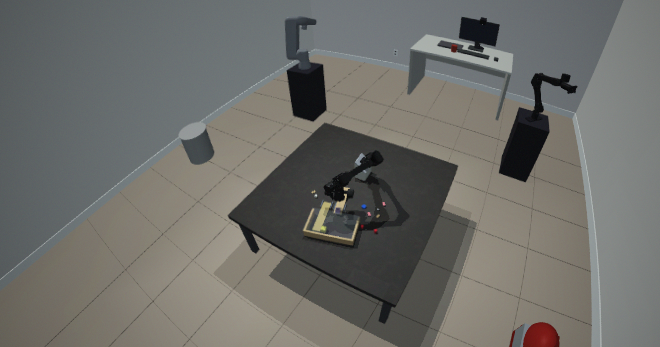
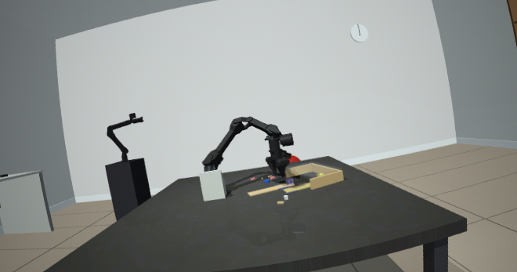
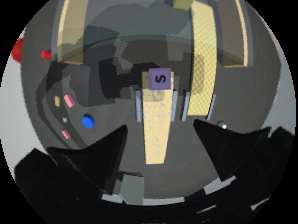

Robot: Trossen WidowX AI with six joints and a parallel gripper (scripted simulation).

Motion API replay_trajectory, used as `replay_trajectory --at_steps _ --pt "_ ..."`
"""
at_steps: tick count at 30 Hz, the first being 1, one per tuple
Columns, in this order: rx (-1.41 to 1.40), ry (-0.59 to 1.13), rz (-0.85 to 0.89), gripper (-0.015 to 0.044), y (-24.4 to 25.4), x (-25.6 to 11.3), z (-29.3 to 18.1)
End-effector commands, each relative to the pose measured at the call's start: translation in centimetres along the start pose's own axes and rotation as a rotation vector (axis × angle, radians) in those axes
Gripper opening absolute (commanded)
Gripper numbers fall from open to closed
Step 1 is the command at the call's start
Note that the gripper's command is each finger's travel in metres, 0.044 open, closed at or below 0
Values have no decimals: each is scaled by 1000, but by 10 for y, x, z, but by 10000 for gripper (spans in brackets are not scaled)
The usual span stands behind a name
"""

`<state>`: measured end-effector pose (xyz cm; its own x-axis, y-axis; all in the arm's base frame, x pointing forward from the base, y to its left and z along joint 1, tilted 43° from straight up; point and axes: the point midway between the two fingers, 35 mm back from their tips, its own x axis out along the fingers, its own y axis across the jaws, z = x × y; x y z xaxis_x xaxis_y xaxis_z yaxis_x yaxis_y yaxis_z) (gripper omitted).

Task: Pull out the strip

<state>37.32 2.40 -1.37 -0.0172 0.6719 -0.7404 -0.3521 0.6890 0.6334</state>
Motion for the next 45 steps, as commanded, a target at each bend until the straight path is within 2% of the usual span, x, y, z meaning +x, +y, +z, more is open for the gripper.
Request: replay_trajectory --at_steps 1,13,20,21,45 --pt "8 1 5 440 -1 0 15" --pt "7 0 5 440 -4 -2 55" --pt "7 -1 5 256 -4 6 56" --pt "7 -1 5 250 -4 8 56" --pt "7 -1 7 250 -3 47 56"
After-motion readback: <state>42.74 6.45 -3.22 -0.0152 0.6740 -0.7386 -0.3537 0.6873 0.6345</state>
